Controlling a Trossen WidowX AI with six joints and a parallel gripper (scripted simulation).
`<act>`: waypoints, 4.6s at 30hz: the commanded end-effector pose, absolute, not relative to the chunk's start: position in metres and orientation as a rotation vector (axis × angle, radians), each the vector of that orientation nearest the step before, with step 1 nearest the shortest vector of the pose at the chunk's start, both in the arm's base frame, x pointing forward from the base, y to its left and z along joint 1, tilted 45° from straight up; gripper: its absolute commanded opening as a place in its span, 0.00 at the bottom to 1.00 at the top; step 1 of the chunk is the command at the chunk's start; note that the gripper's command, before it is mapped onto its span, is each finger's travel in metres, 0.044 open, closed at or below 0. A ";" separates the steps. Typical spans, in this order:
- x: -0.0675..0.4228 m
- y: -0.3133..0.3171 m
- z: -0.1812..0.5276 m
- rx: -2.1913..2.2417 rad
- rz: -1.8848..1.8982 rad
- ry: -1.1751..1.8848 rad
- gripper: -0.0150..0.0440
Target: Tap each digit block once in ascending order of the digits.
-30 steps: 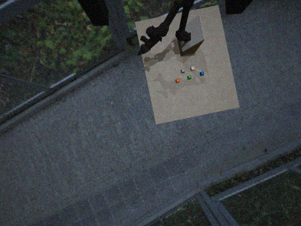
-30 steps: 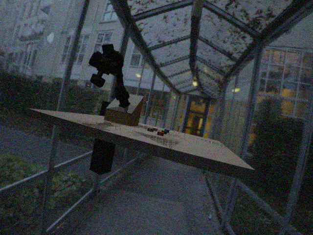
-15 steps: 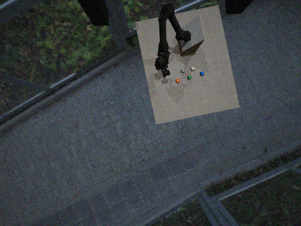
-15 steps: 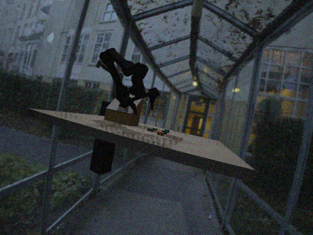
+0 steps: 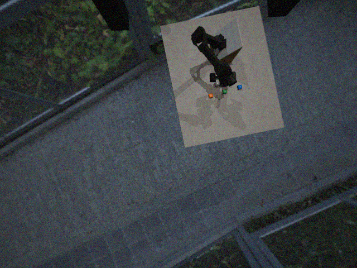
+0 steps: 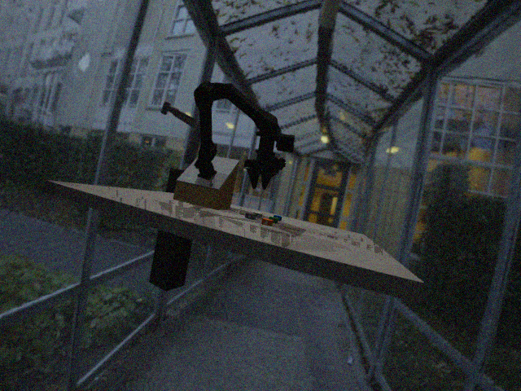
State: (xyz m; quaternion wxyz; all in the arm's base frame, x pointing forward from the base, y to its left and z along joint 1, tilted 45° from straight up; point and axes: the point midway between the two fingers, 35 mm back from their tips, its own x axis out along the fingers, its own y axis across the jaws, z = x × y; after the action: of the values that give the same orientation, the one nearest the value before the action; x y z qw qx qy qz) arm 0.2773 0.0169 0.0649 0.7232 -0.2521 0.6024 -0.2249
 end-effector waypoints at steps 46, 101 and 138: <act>0.244 0.098 -0.010 -0.740 -0.446 1.384 0.93; 0.342 0.080 0.030 -0.739 -0.449 1.379 0.93; 0.352 -0.005 0.114 -0.744 -0.453 1.377 0.93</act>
State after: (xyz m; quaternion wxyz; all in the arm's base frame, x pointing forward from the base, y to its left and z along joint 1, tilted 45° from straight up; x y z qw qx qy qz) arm 0.3541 -0.0024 0.1099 0.6922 -0.3190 0.6119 -0.2112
